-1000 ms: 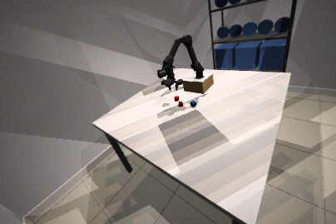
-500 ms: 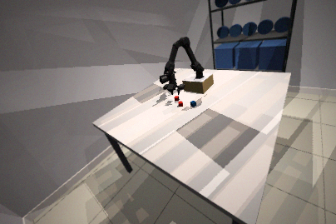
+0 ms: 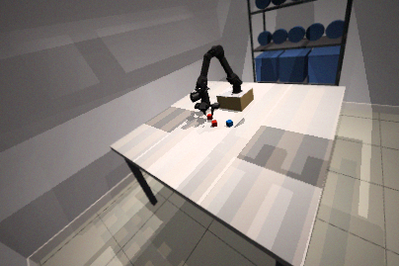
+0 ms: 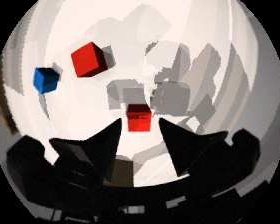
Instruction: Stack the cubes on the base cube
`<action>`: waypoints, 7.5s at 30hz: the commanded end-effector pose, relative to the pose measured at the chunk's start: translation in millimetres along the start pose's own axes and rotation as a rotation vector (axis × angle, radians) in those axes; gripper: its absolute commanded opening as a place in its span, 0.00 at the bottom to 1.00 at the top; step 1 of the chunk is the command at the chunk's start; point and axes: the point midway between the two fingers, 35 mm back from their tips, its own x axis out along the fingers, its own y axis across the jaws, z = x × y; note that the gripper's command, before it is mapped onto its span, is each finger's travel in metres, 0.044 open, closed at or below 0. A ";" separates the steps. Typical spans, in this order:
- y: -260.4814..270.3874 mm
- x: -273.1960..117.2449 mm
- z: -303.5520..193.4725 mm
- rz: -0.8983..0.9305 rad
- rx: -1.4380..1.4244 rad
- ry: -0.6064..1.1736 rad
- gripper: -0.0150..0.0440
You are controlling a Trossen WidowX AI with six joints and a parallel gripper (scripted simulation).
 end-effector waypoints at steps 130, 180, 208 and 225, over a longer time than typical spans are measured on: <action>177.6 -52.1 54.8 0.024 -0.125 -0.007 0.43; 177.1 -38.0 54.2 0.020 -0.129 -0.005 0.60; 157.1 -62.7 61.4 0.012 0.113 -0.011 0.70; 73.0 -96.8 83.3 0.017 1.246 0.000 0.70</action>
